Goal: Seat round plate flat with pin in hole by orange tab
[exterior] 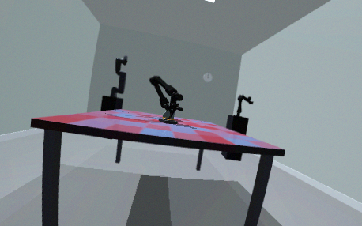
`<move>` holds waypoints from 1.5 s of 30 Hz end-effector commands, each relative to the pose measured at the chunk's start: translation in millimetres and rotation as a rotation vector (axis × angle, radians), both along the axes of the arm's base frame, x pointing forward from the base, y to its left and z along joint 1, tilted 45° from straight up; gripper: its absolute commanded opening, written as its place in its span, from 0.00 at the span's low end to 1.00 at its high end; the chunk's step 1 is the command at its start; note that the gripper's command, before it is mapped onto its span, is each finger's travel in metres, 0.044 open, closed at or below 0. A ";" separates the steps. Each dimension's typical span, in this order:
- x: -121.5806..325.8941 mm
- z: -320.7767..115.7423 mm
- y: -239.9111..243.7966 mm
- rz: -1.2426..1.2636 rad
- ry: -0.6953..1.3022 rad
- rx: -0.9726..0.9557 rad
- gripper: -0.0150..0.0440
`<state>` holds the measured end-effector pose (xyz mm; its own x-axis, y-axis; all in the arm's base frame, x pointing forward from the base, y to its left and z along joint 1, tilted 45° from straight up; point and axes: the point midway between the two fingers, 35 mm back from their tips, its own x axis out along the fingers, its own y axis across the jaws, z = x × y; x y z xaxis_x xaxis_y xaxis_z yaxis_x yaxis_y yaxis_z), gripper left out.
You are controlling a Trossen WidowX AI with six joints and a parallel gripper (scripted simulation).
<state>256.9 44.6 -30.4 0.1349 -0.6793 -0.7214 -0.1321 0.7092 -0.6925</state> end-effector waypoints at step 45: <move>-7.4 56.5 5.6 0.004 0.007 -0.010 0.25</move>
